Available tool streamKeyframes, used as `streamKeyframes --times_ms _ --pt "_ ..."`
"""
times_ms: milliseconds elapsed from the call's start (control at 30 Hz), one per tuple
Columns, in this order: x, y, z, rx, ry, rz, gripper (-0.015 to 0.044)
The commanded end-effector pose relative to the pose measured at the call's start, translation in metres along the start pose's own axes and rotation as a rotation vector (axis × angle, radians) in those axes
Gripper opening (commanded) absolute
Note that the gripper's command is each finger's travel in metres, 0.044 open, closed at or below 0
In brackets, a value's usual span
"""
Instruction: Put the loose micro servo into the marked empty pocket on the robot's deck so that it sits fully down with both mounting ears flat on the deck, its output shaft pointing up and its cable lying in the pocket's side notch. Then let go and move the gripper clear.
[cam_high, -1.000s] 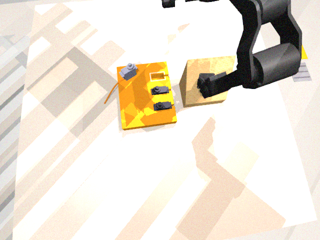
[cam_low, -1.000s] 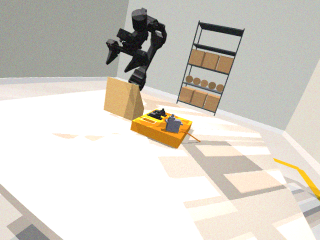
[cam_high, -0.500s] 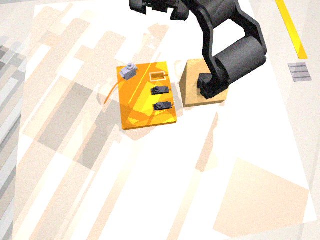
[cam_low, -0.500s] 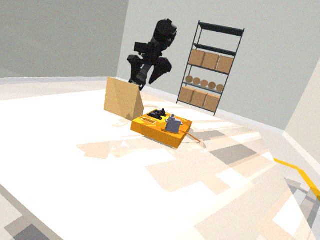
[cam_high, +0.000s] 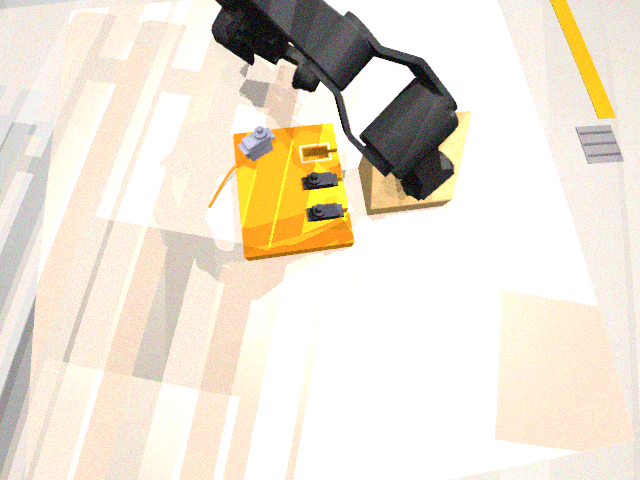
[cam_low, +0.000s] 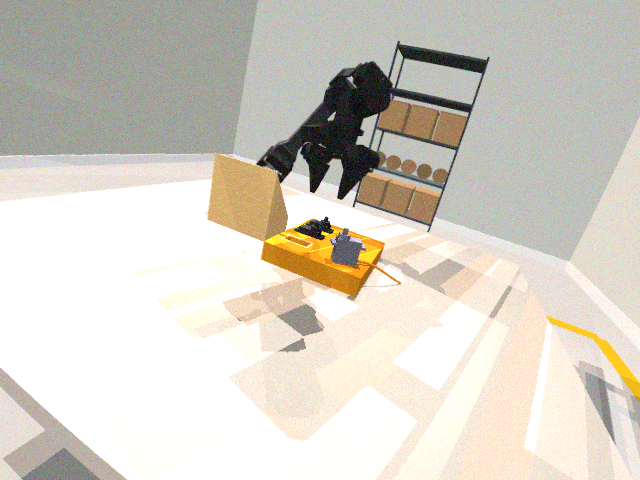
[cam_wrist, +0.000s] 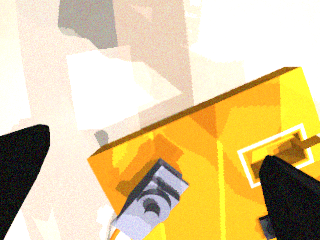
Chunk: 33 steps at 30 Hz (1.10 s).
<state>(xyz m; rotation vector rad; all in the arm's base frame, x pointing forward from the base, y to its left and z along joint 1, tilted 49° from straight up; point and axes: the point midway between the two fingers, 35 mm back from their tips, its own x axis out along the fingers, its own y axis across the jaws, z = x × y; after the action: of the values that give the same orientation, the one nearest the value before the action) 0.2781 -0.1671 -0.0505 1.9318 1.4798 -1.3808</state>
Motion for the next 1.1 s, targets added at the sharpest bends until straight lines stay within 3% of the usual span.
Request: streamKeyframes --times_ms 0,467,1067 --pt "0.007 0.006 -0.022 0.095 0.046 -0.028 0.044" --pt "0.038 0.013 -0.107 0.477 0.159 -0.207 0.044" --pt "0.065 0.009 -0.114 0.481 0.161 -0.21 0.044"
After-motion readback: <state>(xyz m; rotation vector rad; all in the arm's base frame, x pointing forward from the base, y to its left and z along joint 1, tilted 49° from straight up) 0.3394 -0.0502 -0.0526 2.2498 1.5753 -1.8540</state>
